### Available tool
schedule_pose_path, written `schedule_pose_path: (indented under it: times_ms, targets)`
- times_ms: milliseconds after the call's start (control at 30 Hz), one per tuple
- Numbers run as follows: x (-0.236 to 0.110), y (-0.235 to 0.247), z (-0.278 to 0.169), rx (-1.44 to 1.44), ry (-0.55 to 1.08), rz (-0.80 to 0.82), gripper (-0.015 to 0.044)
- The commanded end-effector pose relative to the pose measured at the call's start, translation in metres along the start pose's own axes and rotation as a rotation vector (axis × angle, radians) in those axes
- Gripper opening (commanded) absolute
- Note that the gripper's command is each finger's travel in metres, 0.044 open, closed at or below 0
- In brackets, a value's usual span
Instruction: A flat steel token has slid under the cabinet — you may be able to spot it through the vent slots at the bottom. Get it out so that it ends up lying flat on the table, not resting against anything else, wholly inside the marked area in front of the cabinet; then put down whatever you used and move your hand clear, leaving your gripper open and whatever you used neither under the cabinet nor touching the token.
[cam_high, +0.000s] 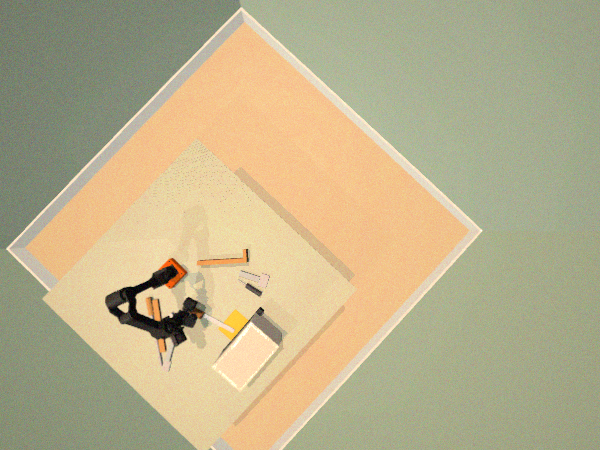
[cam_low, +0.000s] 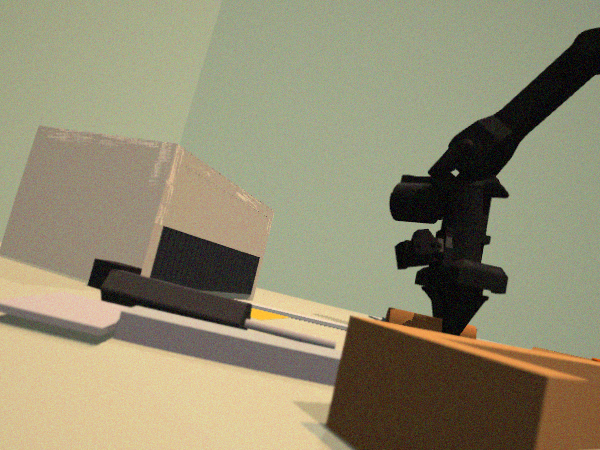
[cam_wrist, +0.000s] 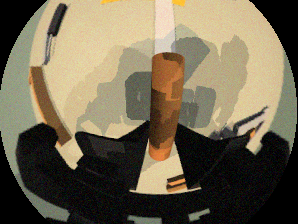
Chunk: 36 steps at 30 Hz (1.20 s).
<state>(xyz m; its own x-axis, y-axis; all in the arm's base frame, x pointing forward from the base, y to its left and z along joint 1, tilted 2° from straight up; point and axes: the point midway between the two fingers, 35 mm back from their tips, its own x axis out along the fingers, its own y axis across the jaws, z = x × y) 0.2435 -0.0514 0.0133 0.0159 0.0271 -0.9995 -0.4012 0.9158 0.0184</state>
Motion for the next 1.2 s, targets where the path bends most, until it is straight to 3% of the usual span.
schedule_pose_path:
  times_ms: [0, 1167]
  targets:
    - [-0.002, -0.007, 0.0, -0.004, -0.001, -0.007, 0.0]
    - [-0.003, -0.04, -0.008, -0.024, 0.001, -0.01, 0.0]
